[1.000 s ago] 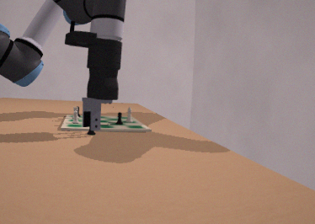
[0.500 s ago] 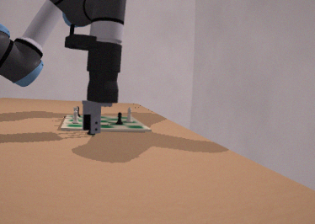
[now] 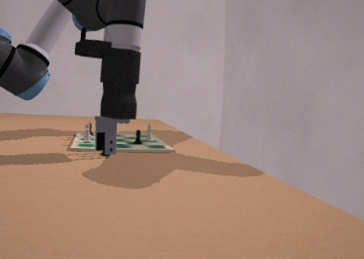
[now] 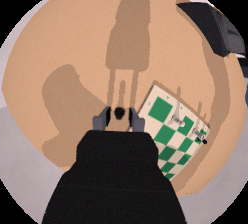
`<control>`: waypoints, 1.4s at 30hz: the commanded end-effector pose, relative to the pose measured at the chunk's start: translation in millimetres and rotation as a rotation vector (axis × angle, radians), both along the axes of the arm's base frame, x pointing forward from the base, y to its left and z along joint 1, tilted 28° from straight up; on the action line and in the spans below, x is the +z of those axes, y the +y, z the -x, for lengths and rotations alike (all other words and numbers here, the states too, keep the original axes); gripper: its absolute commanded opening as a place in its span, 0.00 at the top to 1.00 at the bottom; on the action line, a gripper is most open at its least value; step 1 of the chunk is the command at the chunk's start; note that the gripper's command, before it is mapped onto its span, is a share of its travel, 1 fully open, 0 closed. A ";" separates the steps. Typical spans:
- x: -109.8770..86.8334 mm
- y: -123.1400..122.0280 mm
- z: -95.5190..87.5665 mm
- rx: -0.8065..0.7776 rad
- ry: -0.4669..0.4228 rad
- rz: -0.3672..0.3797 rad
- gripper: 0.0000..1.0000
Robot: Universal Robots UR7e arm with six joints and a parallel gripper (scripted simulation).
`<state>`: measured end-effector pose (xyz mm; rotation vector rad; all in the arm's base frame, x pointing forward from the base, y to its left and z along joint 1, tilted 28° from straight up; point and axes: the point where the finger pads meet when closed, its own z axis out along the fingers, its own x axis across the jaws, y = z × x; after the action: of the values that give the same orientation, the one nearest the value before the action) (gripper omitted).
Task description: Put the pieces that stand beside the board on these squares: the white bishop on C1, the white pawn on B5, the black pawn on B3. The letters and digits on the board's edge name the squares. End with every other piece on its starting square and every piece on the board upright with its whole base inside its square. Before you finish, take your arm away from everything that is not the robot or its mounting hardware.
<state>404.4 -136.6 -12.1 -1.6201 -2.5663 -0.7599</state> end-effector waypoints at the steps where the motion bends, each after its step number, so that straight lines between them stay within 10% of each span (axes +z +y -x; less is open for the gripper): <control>1: 0.3 -0.4 -0.2 0.000 -0.001 0.001 0.32; 9: 0.3 -0.4 -0.2 0.000 -0.001 0.001 0.32; 10: 0.3 -0.4 -0.2 0.000 -0.001 0.001 1.00; 42: 0.3 -0.4 -0.2 0.000 -0.001 0.001 1.00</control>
<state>404.5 -136.9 -12.0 -1.6204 -2.5670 -0.7595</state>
